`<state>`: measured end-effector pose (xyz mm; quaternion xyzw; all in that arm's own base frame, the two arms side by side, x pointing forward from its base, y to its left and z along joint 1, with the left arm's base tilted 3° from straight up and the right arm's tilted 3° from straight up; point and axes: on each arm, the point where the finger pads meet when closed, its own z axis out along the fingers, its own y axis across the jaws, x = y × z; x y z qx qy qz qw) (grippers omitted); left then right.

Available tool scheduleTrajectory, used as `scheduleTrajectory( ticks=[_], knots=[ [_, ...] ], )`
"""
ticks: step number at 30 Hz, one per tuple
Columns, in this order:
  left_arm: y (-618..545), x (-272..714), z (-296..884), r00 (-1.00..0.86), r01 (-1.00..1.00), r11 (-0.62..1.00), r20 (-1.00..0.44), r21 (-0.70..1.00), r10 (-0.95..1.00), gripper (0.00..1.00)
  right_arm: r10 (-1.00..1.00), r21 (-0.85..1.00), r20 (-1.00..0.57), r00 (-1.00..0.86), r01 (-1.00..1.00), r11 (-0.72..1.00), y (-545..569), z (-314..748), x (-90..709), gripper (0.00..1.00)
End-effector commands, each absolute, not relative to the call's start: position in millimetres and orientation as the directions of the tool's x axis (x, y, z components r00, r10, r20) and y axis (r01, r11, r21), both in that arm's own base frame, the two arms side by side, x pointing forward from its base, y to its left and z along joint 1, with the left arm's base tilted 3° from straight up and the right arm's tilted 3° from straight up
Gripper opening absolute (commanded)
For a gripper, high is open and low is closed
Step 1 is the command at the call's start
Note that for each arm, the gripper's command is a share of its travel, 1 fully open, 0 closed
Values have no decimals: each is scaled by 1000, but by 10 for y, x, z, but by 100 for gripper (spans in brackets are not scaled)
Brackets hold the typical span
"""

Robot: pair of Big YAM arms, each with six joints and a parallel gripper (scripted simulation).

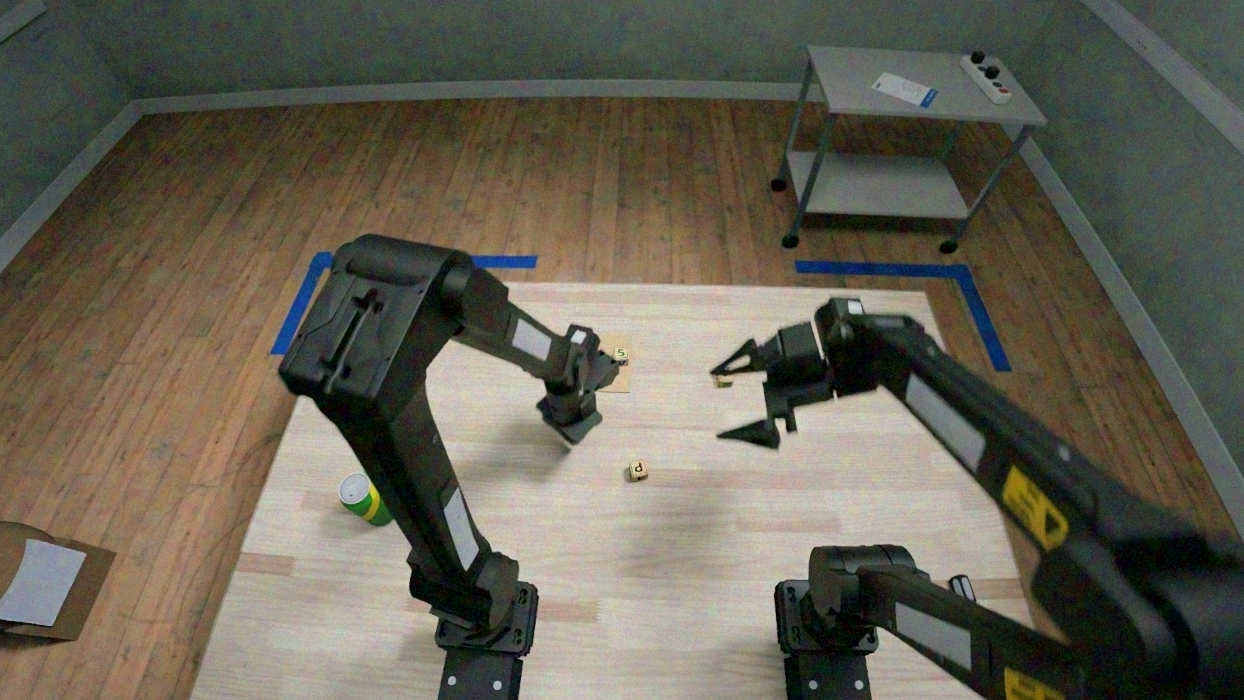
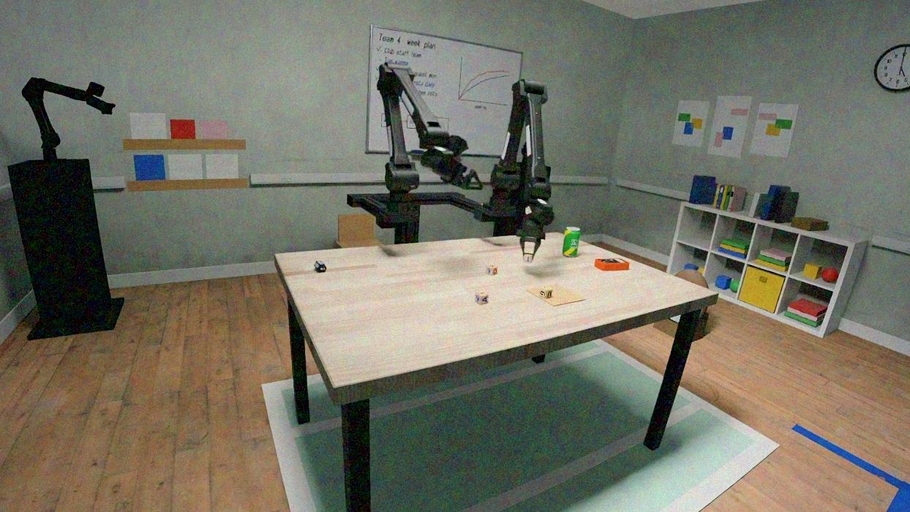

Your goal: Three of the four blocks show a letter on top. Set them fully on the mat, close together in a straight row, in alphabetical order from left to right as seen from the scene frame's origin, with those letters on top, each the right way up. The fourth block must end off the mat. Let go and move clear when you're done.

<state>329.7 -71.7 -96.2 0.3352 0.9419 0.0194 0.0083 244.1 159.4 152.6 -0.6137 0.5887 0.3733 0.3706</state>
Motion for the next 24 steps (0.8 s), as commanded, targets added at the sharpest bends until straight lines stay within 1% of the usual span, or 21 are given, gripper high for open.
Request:
scheduleTrajectory(
  ticks=[1,2,4,8,14,19,24],
  knots=[
    [-683,3983,-872,-540,841,540,-4,39,841,25,-439,-52,-896,63,-998,-37,1697,1862,3265,100],
    [-674,4065,-864,-513,858,512,-3,40,859,25,-439,-52,-896,63,-998,-37,1707,1880,3372,100],
    [-674,4065,-864,-513,858,512,-3,40,859,25,-439,-52,-896,63,-998,-37,1707,1880,3372,100],
    [-631,4450,-830,-352,935,351,5,41,936,25,-439,-53,-896,63,-998,-37,1754,1932,3883,100],
    [-570,4924,-788,-185,982,185,16,43,983,25,-439,-55,-896,66,-998,-38,1825,1911,4535,100],
    [-542,5176,-786,-127,991,126,19,46,992,25,-440,-52,-896,64,-998,-39,1869,1852,4900,100],
    [-548,5237,-816,-133,990,132,17,52,991,25,-440,-52,-896,64,-998,-40,1881,1831,4994,100]
  ],
)
